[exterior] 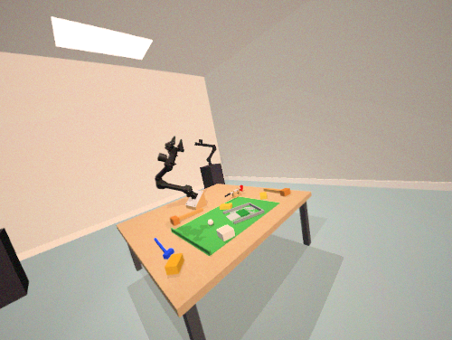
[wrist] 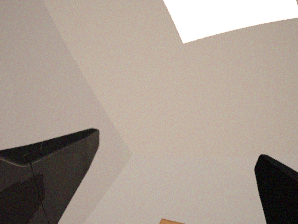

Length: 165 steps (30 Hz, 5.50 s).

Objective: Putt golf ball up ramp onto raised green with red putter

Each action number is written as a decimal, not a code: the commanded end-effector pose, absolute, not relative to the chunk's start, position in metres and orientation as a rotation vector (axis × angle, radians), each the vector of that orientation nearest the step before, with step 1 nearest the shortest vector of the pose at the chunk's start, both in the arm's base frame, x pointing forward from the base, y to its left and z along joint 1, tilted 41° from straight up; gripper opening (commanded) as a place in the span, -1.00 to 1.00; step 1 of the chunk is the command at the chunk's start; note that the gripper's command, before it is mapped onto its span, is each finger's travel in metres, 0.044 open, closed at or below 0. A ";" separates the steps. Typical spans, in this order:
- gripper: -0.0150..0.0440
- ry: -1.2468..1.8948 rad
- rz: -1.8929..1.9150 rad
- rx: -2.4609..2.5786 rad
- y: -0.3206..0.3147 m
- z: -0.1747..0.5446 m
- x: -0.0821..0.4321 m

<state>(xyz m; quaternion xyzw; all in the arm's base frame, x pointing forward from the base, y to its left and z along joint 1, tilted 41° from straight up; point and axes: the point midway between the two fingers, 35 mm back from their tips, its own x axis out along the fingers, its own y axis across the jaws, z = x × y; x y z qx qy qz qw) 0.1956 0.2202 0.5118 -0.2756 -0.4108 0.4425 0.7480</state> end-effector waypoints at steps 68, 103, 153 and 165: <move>1.00 1.548 0.965 -1.504 0.119 -0.134 0.266; -0.43 1.548 0.965 -1.498 0.107 -0.149 0.266; -0.49 1.596 -0.046 -0.820 0.027 0.070 0.293; -0.49 1.506 -0.449 -0.521 -0.034 0.122 0.267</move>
